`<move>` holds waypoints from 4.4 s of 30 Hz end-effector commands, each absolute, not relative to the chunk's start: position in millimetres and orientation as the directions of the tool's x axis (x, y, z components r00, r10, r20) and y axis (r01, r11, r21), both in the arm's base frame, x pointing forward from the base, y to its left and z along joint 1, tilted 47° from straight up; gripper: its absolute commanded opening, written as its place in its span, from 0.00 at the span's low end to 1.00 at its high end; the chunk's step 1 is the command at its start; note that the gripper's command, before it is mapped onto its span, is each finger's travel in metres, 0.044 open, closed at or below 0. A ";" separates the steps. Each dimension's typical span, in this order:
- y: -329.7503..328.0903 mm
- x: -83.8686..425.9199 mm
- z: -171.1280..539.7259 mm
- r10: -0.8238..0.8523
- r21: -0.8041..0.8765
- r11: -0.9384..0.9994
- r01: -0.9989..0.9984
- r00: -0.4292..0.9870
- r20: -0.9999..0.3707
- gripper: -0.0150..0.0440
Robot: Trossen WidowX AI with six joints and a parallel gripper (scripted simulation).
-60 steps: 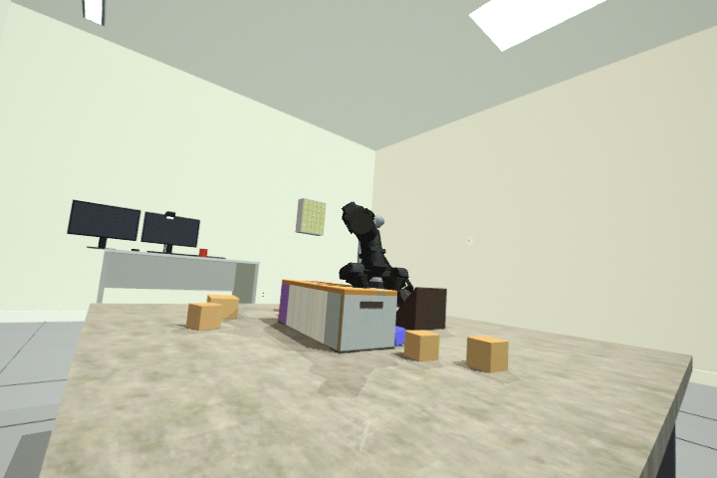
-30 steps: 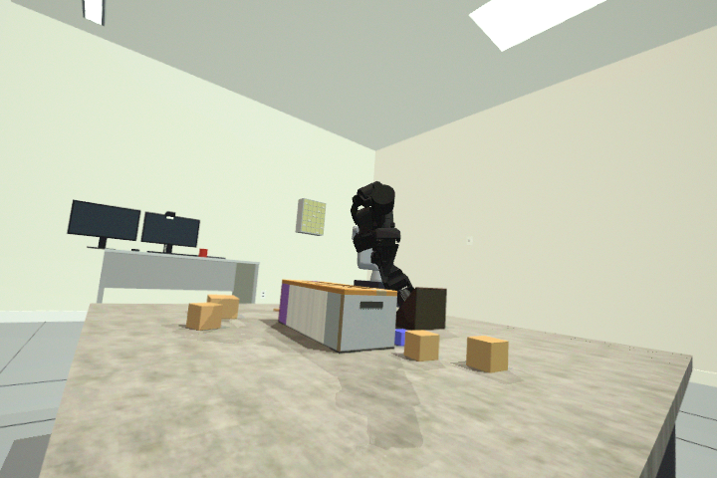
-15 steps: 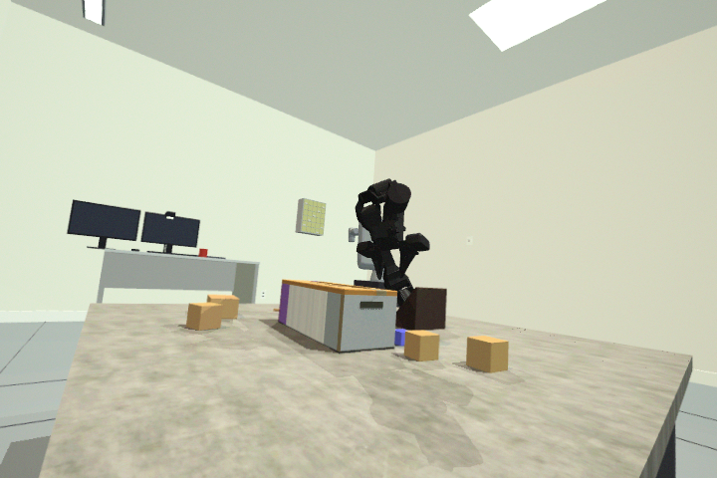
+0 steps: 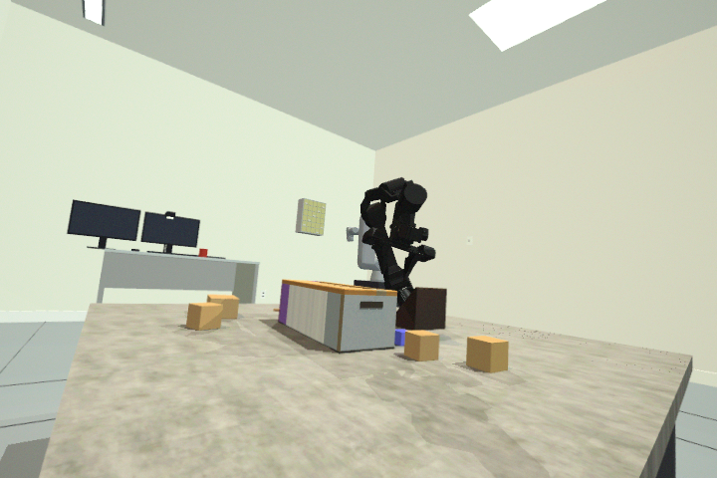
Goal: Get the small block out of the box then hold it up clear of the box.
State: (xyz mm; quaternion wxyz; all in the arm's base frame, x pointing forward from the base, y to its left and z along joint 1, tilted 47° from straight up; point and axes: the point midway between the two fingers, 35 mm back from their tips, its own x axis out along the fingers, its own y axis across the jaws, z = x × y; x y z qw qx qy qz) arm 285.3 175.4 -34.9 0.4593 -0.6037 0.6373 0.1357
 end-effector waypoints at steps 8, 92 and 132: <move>187.0 274.8 -45.8 -0.725 0.494 -0.643 -0.585 0.256 -0.640 0.74; 81.3 255.7 -154.5 -0.738 0.717 -0.669 -0.194 0.292 -0.609 0.43; 159.6 253.8 -27.5 -0.566 0.647 -0.699 0.306 0.318 -0.761 0.25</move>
